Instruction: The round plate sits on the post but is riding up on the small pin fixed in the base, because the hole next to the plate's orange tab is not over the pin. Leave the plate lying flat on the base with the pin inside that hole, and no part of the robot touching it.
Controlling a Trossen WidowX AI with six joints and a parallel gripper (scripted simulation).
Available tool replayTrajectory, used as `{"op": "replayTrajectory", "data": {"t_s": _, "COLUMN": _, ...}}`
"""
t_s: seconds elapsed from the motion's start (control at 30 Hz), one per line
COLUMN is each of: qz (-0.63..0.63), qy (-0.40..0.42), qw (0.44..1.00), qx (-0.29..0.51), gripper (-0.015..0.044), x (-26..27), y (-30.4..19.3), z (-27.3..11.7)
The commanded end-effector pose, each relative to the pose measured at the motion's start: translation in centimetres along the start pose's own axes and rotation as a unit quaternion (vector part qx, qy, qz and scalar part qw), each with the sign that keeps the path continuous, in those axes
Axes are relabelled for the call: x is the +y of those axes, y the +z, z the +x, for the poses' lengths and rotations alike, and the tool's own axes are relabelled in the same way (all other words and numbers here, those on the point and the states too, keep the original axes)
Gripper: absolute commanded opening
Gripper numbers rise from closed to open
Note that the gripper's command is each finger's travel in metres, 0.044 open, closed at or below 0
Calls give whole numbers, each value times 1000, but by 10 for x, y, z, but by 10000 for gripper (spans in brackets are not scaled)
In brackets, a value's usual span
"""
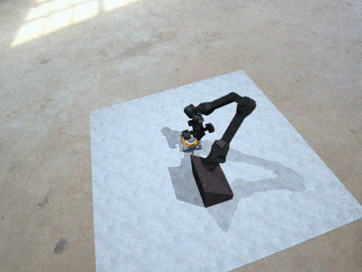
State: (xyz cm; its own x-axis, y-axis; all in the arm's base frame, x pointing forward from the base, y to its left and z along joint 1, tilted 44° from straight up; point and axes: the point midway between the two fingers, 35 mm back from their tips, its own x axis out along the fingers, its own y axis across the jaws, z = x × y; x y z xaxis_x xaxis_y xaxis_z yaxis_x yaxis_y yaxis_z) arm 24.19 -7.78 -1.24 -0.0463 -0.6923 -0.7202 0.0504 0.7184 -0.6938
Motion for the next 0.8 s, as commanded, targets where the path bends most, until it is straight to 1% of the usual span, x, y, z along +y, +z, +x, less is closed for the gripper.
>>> {"op": "replayTrajectory", "data": {"t_s": 0.0, "qz": -1, "qy": -3, "qw": 1000, "qx": -2, "gripper": 0, "x": -2, "y": 4, "z": -1}}
{"op": "replayTrajectory", "data": {"t_s": 0.17, "qz": -1, "qy": -2, "qw": 1000, "qx": -3, "gripper": 0, "x": -2, "y": 5, "z": -6}}
{"op": "replayTrajectory", "data": {"t_s": 0.47, "qz": -1, "qy": -1, "qw": 1000, "qx": -2, "gripper": 0, "x": -2, "y": 1, "z": -46}}
{"op": "replayTrajectory", "data": {"t_s": 0.5, "qz": -1, "qy": -1, "qw": 1000, "qx": -2, "gripper": 0, "x": -2, "y": 1, "z": -47}}
{"op": "replayTrajectory", "data": {"t_s": 0.53, "qz": -6, "qy": -5, "qw": 1000, "qx": -1, "gripper": 0, "x": -2, "y": 1, "z": -39}}
{"op": "replayTrajectory", "data": {"t_s": 0.77, "qz": -6, "qy": -5, "qw": 1000, "qx": -1, "gripper": 0, "x": -2, "y": 1, "z": -39}}
